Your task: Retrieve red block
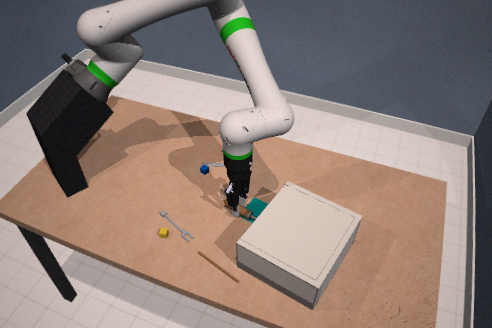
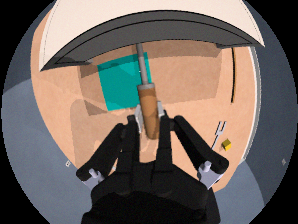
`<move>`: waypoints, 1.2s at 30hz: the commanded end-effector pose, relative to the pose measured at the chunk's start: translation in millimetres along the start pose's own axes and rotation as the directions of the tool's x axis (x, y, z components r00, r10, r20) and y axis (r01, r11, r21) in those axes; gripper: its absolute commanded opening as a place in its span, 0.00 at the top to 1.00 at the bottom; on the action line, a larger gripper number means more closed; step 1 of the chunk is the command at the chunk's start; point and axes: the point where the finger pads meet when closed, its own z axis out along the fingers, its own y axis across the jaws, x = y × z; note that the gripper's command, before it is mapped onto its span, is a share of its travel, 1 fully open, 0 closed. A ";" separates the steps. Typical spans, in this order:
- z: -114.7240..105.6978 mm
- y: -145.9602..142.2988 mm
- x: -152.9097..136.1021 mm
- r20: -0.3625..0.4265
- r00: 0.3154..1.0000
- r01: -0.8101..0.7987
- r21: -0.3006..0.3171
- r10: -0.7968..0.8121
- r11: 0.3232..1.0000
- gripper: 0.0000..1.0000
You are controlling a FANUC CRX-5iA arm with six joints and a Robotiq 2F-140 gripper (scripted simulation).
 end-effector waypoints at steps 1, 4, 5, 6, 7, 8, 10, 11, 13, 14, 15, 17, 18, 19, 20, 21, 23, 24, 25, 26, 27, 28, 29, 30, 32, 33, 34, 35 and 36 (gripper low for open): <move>-0.4 0.0 -2.8 -0.001 1.000 0.000 0.000 0.000 1.000 1.00; -0.4 0.0 -10.8 -0.001 1.000 0.000 0.000 0.000 1.000 1.00; -0.4 0.0 -13.5 -0.001 1.000 0.000 0.000 0.000 1.000 1.00; -0.4 0.0 -16.3 -0.001 1.000 0.000 0.000 0.000 1.000 1.00; -0.4 0.0 -19.2 -0.001 1.000 0.000 0.000 0.000 1.000 1.00; -0.4 0.0 -22.0 -0.001 1.000 0.000 0.000 0.000 1.000 1.00; -0.3 0.0 -27.9 -0.001 1.000 0.000 0.000 0.000 1.000 1.00; -0.3 0.0 -30.8 -0.001 1.000 0.000 0.000 0.000 1.000 1.00; -0.3 0.0 -36.9 -0.001 1.000 0.000 0.000 0.000 1.000 1.00; -0.3 0.0 -39.9 -0.001 1.000 0.000 0.000 0.000 1.000 1.00; -0.3 0.0 -43.0 -0.001 1.000 0.000 0.000 0.000 1.000 1.00; -0.3 0.0 -43.0 -0.001 1.000 0.000 0.000 0.000 1.000 1.00; -0.3 0.0 -46.1 -0.001 1.000 0.000 0.000 0.000 1.000 1.00; -0.3 0.0 -49.2 -0.001 1.000 0.000 0.000 0.000 1.000 1.00; -0.3 0.0 -52.3 -0.001 1.000 0.000 0.000 0.000 1.000 1.00; -0.3 0.0 -55.5 -0.001 1.000 0.000 0.000 0.000 1.000 1.00; -0.3 0.0 -61.8 -0.001 1.000 0.000 0.000 0.000 1.000 1.00; -0.3 0.0 -64.9 -0.001 1.000 0.000 0.000 0.000 1.000 1.00; -0.3 0.0 -68.0 -0.001 1.000 0.000 0.000 0.000 1.000 1.00; -0.3 0.0 -71.2 -0.001 1.000 0.000 0.000 0.000 1.000 1.00; -0.3 0.0 -74.3 -0.001 1.000 0.000 0.000 0.000 1.000 1.00; -0.3 0.0 -77.4 -0.001 1.000 0.000 0.000 0.000 1.000 1.00; -0.3 0.0 -80.5 -0.001 1.000 0.000 0.000 0.000 1.000 1.00; -0.3 0.0 -83.6 -0.001 1.000 0.000 0.000 0.000 1.000 1.00; -0.3 0.0 -89.8 -0.001 1.000 0.000 0.000 0.000 1.000 1.00; -0.3 0.0 -89.8 -0.001 1.000 0.000 0.000 0.000 1.000 1.00; -0.3 0.0 -89.8 -0.001 1.000 0.000 0.000 0.000 1.000 1.00; -0.3 0.0 -92.8 -0.001 1.000 0.000 0.000 0.000 1.000 1.00; -0.3 0.0 -95.8 -0.001 1.000 0.000 0.000 0.000 1.000 1.00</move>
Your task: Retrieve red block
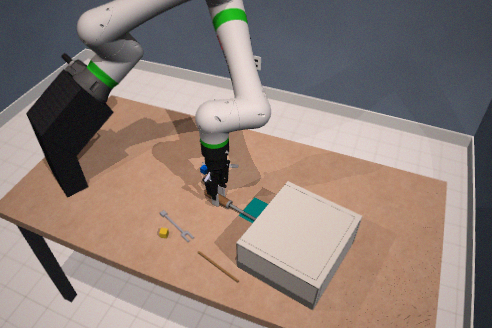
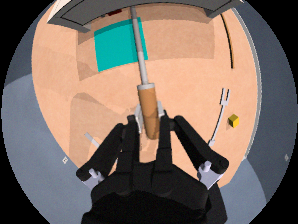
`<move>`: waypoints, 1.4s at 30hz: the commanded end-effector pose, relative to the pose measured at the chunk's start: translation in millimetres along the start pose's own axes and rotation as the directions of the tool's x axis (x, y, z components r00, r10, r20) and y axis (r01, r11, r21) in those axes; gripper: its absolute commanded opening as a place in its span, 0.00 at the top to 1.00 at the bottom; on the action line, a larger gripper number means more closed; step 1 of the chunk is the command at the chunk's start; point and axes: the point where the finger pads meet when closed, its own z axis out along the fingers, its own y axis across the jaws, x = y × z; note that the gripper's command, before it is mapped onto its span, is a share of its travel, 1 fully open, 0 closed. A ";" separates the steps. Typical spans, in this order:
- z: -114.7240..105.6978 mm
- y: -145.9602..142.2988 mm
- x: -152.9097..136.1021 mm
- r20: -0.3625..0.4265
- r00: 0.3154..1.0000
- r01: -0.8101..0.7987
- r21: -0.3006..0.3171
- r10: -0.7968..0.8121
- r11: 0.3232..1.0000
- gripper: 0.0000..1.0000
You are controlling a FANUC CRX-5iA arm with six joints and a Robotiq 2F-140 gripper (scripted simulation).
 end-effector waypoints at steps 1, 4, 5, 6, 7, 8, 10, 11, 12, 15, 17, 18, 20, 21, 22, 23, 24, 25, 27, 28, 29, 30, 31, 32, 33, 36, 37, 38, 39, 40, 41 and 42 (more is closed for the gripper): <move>-0.2 0.2 -7.5 0.000 1.000 0.000 0.000 0.000 1.000 1.00; -0.2 0.2 -16.2 0.000 1.000 0.000 0.000 0.000 1.000 1.00; -0.2 0.2 -19.0 0.000 1.000 0.000 0.000 0.000 1.000 1.00; -0.2 0.2 -21.7 0.000 1.000 0.000 0.000 0.000 1.000 1.00; -0.2 0.2 -24.4 0.000 1.000 0.000 0.000 0.000 1.000 1.00; -0.2 0.2 -27.1 0.000 1.000 0.000 0.000 0.000 1.000 1.00; -0.2 0.2 -32.3 0.000 1.000 0.000 0.000 0.000 1.000 1.00; -0.2 0.2 -34.7 0.000 1.000 0.000 0.000 0.000 1.000 1.00; -0.2 0.2 -37.2 0.000 1.000 0.000 0.000 0.000 1.000 1.00; -0.2 0.2 -39.5 0.000 1.000 0.000 0.000 0.000 1.000 1.00; -0.2 0.2 -44.1 0.000 1.000 0.000 0.000 0.000 1.000 1.00; -0.2 0.2 -46.2 0.000 1.000 0.000 0.000 0.000 1.000 1.00; -0.2 0.2 -50.3 0.000 1.000 0.000 0.000 0.000 1.000 1.00; -0.2 0.2 -52.3 0.000 1.000 0.000 0.000 0.000 1.000 1.00; -0.2 0.2 -54.2 0.000 1.000 0.000 0.000 0.000 1.000 1.00; -0.2 0.2 -56.0 0.000 1.000 0.000 0.000 0.000 1.000 1.00; -0.2 0.2 -57.7 0.000 1.000 0.000 0.000 0.000 1.000 1.00; -0.2 0.2 -59.3 0.000 1.000 0.000 0.000 0.000 1.000 1.00; -0.2 0.2 -62.4 0.000 1.000 0.000 0.000 0.000 1.000 1.00; -0.2 0.2 -63.8 0.000 1.000 0.000 0.000 0.000 1.000 1.00; -0.2 0.2 -65.1 0.000 1.000 0.000 0.000 0.000 1.000 1.00; -0.2 0.2 -66.4 0.000 1.000 0.000 0.000 0.000 1.000 1.00; -0.2 0.2 -66.4 0.000 1.000 0.000 0.000 0.000 1.000 1.00; -0.2 0.2 -66.4 0.000 1.000 0.000 0.000 0.000 1.000 1.00; -0.2 0.2 -67.6 0.000 1.000 0.000 0.000 0.000 1.000 1.00; -0.2 0.2 -70.6 0.000 1.000 0.000 0.000 0.000 1.000 1.00; -0.2 0.2 -71.5 0.000 1.000 0.000 0.000 0.000 1.000 1.00; -0.2 0.2 -72.3 0.000 1.000 0.000 0.000 0.000 1.000 1.00; -0.2 0.2 -73.0 0.000 1.000 0.000 0.000 0.000 1.000 1.00; -0.2 0.2 -73.7 0.000 1.000 0.000 0.000 0.000 1.000 1.00; -0.2 0.2 -74.3 0.000 1.000 0.000 0.000 0.000 1.000 1.00; -0.2 0.2 -74.8 0.000 1.000 0.000 0.000 0.000 1.000 1.00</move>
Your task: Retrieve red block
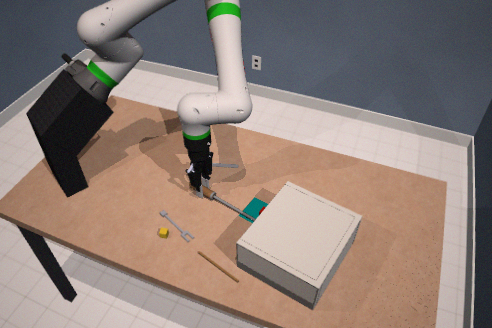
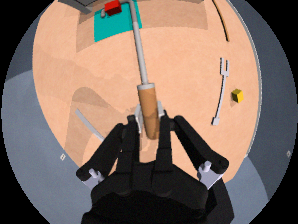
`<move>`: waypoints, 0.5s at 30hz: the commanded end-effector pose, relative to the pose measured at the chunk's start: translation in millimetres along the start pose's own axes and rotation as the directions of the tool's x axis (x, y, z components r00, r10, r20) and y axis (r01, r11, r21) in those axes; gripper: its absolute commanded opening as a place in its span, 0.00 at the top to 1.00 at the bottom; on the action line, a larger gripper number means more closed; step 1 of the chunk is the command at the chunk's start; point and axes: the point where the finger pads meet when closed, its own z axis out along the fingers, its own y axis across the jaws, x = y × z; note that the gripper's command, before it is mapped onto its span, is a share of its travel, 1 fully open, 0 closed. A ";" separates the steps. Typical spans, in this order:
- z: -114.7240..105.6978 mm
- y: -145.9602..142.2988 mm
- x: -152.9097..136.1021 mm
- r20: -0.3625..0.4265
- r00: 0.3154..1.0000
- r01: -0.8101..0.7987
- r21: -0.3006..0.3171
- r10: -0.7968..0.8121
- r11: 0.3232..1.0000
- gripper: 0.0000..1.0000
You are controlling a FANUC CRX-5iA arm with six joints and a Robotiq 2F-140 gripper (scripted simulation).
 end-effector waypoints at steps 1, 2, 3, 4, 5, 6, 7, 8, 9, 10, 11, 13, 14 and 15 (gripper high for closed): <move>-0.2 0.2 -1.1 0.000 1.000 0.000 0.000 0.000 1.000 1.00; -0.2 0.2 -1.5 0.000 1.000 0.000 0.000 0.000 1.000 1.00; -0.2 0.2 -1.8 0.000 1.000 0.000 0.000 0.000 1.000 1.00; -0.2 0.2 -2.1 0.000 1.000 0.000 0.000 0.000 1.000 1.00; -0.2 0.2 -2.4 0.000 1.000 0.000 0.000 0.000 1.000 1.00; -0.2 0.2 -2.4 0.000 1.000 0.000 0.000 0.000 1.000 1.00; -0.2 0.2 -2.4 0.000 1.000 0.000 0.000 0.000 1.000 1.00; -0.2 0.2 -2.6 0.000 1.000 0.000 0.000 0.000 1.000 1.00; -0.2 0.2 -2.7 0.000 1.000 0.000 0.000 0.000 1.000 1.00; -0.2 0.2 -2.9 0.000 1.000 0.000 0.000 0.000 1.000 1.00; -0.2 0.2 -2.9 0.000 1.000 0.000 0.000 0.000 1.000 1.00; -0.2 0.2 -3.0 0.000 1.000 0.000 0.000 0.000 1.000 1.00; -0.2 0.2 -3.1 0.000 1.000 0.000 0.000 0.000 1.000 1.00; -0.2 0.2 -3.1 0.000 1.000 0.000 0.000 0.000 1.000 1.00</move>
